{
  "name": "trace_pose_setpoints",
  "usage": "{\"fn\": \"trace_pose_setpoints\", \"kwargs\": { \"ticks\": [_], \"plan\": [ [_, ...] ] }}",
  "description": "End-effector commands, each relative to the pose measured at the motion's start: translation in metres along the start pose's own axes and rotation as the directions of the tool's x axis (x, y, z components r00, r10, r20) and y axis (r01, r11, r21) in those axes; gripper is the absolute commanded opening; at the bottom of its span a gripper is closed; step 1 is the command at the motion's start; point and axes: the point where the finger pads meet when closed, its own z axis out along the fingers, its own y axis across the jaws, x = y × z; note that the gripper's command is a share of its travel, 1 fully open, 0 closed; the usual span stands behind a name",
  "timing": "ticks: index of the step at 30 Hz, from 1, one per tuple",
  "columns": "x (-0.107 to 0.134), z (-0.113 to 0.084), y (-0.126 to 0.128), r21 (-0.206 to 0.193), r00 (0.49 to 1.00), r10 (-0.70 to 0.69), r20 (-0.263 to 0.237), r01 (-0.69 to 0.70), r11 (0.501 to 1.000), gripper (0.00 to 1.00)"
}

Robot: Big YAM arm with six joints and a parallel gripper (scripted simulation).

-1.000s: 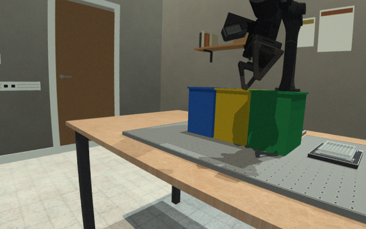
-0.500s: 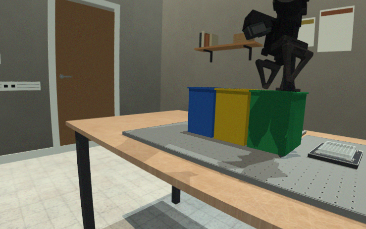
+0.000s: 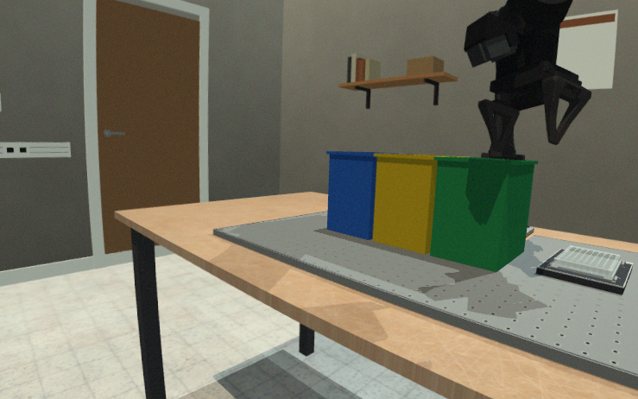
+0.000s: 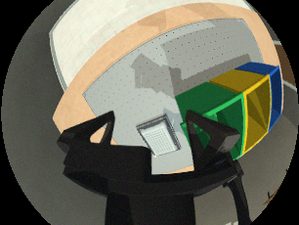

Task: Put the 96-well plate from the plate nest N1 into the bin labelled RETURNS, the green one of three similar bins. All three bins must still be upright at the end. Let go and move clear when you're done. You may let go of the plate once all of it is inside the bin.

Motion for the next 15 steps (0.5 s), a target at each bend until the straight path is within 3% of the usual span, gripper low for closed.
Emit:
{"fn": "trace_pose_setpoints", "kwargs": {
  "ticks": [1, 3, 5, 7, 11, 14, 15],
  "plan": [
    [0.020, -0.015, 0.002, -0.011, 1.000, -0.006, 0.000, 0.006, 1.000, 1.00],
    [0.029, -0.019, 0.005, -0.010, 0.996, -0.087, -0.030, 0.087, 0.996, 1.00],
    [0.025, -0.042, 0.023, -0.048, 0.990, -0.142, -0.021, 0.141, 0.989, 1.00],
    [0.049, -0.023, 0.005, 0.002, 0.988, -0.146, -0.059, 0.146, 0.989, 1.00],
    [0.058, -0.025, 0.006, 0.004, 0.991, -0.124, -0.058, 0.124, 0.992, 1.00],
    [0.062, -0.044, 0.024, -0.027, 0.970, -0.231, -0.076, 0.230, 0.973, 1.00],
    [0.066, -0.043, 0.026, -0.020, 0.961, -0.259, -0.094, 0.258, 0.966, 1.00]
  ]
}}
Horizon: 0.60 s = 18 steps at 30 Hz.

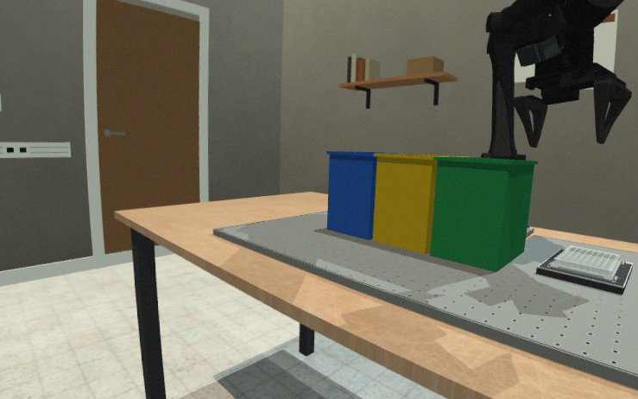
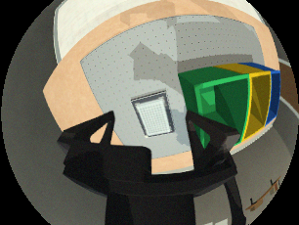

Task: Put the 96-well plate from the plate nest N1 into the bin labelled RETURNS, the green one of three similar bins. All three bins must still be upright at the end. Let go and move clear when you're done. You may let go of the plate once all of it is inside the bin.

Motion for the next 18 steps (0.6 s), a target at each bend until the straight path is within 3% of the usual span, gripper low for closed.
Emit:
{"fn": "trace_pose_setpoints", "kwargs": {
  "ticks": [1, 2, 6, 8, 10, 11, 14, 17, 18],
  "plan": [
    [0.009, -0.026, 0.010, -0.022, 0.997, -0.080, 0.006, 0.080, 0.997, 1.00],
    [0.022, -0.012, 0.000, 0.009, 0.997, -0.081, -0.019, 0.081, 0.997, 1.00],
    [0.041, -0.016, 0.003, 0.011, 0.998, -0.059, -0.018, 0.059, 0.998, 1.00],
    [0.051, -0.018, 0.004, 0.015, 0.989, -0.140, -0.051, 0.141, 0.990, 1.00],
    [0.049, -0.043, 0.020, -0.021, 0.980, -0.195, -0.036, 0.194, 0.981, 1.00],
    [0.063, -0.027, 0.008, 0.013, 0.978, -0.196, -0.070, 0.197, 0.980, 1.00],
    [0.070, -0.023, 0.004, 0.027, 0.979, -0.190, -0.076, 0.192, 0.981, 1.00],
    [0.085, -0.027, 0.004, 0.029, 0.962, -0.252, -0.109, 0.257, 0.966, 1.00],
    [0.085, -0.036, 0.010, 0.015, 0.954, -0.281, -0.106, 0.284, 0.959, 1.00]
  ]
}}
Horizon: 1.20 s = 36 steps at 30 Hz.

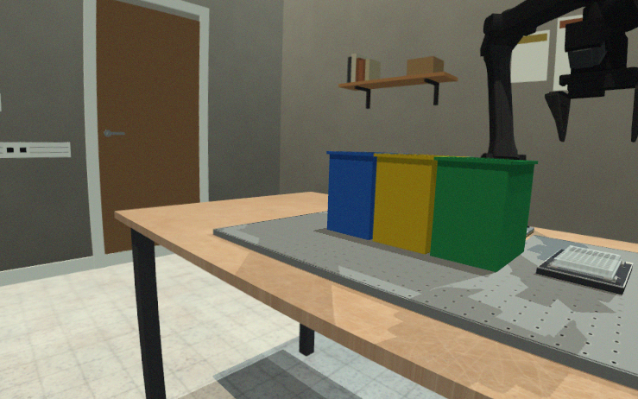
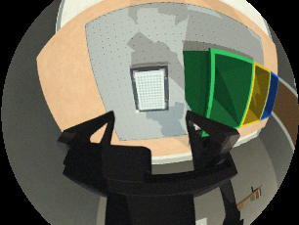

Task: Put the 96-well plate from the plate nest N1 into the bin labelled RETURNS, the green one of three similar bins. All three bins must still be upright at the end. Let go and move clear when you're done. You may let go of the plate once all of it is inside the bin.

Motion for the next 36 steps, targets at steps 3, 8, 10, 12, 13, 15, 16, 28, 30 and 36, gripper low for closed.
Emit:
{"fn": "trace_pose_setpoints", "kwargs": {
  "ticks": [3, 8, 10, 12, 13, 15, 16, 28, 30, 36],
  "plan": [
    [0.031, -0.011, 0.000, 0.015, 0.994, -0.103, -0.031, 0.104, 0.994, 1.00],
    [0.049, -0.014, 0.003, 0.016, 0.996, -0.081, -0.031, 0.082, 0.997, 1.00],
    [0.045, -0.014, -0.001, 0.017, 0.997, -0.065, -0.031, 0.065, 0.998, 1.00],
    [0.045, -0.014, -0.001, 0.017, 0.997, -0.065, -0.031, 0.065, 0.998, 1.00],
    [0.042, -0.007, 0.000, 0.033, 0.997, -0.059, -0.044, 0.060, 0.998, 1.00],
    [0.042, -0.006, 0.000, 0.035, 0.997, -0.058, -0.046, 0.060, 0.998, 1.00],
    [0.044, -0.006, 0.001, 0.035, 0.997, -0.066, -0.047, 0.068, 0.997, 1.00],
    [0.046, -0.006, 0.003, 0.035, 0.996, -0.077, -0.047, 0.078, 0.996, 1.00],
    [0.046, -0.006, 0.003, 0.035, 0.996, -0.077, -0.047, 0.078, 0.996, 1.00],
    [0.046, -0.006, 0.003, 0.035, 0.996, -0.077, -0.047, 0.078, 0.996, 1.00]
  ]
}}
